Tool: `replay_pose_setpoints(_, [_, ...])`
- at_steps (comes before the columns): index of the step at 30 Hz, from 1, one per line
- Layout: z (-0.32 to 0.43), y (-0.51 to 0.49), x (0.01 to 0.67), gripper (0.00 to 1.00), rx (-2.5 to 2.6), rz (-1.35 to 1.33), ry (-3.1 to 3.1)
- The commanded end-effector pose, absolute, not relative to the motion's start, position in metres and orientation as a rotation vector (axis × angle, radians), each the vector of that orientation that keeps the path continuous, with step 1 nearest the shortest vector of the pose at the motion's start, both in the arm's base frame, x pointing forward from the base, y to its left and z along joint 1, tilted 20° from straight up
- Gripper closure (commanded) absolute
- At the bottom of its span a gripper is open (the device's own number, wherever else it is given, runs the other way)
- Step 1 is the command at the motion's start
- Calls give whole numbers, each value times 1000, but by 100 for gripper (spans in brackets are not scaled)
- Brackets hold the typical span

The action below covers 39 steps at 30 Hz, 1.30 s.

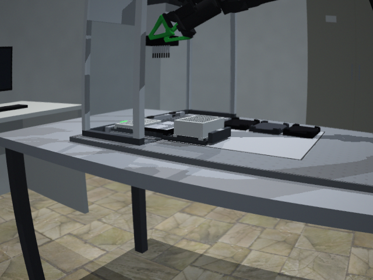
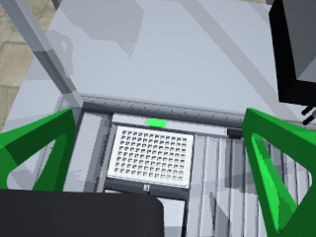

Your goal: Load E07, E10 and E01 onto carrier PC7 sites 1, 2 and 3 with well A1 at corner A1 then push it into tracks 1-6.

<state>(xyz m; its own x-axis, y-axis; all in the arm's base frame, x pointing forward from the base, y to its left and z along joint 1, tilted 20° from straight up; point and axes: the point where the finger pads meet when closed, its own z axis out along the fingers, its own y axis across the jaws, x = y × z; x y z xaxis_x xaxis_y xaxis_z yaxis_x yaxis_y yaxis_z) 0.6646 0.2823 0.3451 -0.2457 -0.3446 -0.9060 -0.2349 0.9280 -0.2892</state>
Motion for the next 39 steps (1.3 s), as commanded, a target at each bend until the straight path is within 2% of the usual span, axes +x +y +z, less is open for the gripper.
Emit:
replay_pose_setpoints(1, [377, 289, 664, 0, -421, -94, 1788])
replay_pose_setpoints(14, [377, 289, 664, 0, -421, -94, 1788])
replay_pose_setpoints(15, [368, 294, 646, 0, -455, -99, 1806])
replay_pose_setpoints(39, [348, 286, 566, 0, -419, -75, 1789])
